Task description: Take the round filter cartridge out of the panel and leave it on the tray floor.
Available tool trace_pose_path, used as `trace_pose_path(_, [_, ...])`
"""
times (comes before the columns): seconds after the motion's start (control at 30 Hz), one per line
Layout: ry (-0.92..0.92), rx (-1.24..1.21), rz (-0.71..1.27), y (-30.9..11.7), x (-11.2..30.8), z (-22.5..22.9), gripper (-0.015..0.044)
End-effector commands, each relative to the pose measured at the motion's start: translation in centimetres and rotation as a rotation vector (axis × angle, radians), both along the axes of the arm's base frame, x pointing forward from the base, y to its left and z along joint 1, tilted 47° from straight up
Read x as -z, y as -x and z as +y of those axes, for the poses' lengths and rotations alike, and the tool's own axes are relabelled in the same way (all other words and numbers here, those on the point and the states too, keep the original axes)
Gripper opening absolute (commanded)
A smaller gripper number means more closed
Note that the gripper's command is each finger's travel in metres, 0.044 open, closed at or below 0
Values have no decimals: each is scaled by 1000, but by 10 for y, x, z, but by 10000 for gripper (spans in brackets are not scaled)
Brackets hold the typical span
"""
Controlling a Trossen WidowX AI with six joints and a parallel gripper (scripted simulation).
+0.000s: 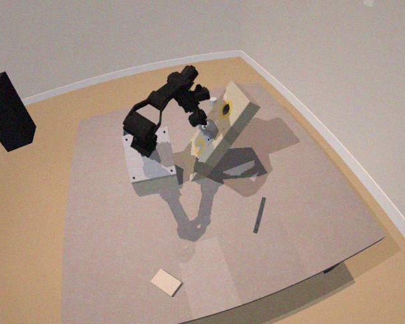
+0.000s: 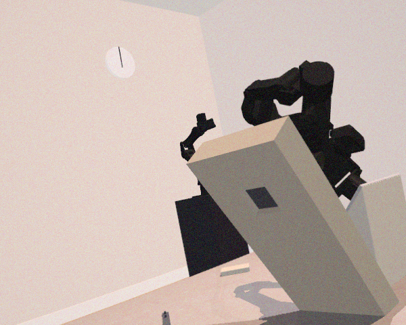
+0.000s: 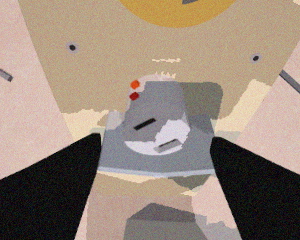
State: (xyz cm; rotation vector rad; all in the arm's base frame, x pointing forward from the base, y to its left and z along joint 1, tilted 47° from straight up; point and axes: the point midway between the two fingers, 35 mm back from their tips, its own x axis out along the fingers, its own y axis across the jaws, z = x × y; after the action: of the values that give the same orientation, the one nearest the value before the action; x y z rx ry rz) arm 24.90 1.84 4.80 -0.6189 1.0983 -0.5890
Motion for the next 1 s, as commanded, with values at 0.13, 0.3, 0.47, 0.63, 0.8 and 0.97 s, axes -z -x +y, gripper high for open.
trace_pose_path(0.13, [7,-1,10,-3,11,-11,305])
trace_pose_path(0.3, [8,-1,9,-6,15,-17,305])
trace_pose_path(0.47, [11,-1,8,-8,20,-24,305])
trace_pose_path(0.63, [12,0,7,-9,22,-27,305])
trace_pose_path(0.8, [4,3,-1,-10,19,-24,219])
trace_pose_path(0.97, [4,3,-1,-10,19,-24,186])
